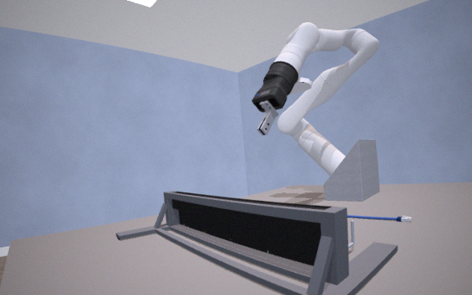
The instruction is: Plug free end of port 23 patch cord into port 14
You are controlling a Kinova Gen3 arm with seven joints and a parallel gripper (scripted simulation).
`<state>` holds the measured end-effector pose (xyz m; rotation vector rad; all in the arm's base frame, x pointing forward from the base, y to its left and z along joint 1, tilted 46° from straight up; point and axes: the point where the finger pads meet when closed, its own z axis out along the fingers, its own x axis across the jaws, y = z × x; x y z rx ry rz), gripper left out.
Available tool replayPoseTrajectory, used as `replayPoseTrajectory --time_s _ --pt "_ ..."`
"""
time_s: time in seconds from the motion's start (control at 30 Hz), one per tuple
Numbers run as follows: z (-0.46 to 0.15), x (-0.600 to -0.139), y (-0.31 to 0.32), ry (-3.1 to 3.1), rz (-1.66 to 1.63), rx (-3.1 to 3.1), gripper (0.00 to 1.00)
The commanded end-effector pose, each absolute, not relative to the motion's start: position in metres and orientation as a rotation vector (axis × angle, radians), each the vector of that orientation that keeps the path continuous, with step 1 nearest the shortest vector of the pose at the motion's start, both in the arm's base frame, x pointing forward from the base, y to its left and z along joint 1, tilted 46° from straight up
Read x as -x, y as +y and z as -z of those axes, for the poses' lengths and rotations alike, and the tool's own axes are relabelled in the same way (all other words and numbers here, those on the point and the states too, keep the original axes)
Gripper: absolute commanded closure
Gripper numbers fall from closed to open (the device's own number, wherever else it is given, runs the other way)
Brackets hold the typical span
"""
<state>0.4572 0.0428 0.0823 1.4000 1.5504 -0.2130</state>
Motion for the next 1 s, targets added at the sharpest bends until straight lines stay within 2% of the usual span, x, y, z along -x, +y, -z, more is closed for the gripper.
replayPoseTrajectory --time_s 0.0,0.4,0.97 --pt "-0.095 -0.455 0.033 1.547 0.198 -1.416 1.00" --pt "-0.112 -0.450 0.018 1.537 0.188 -1.426 1.00" --pt "-0.104 -0.461 0.006 1.538 0.188 -1.426 1.00"
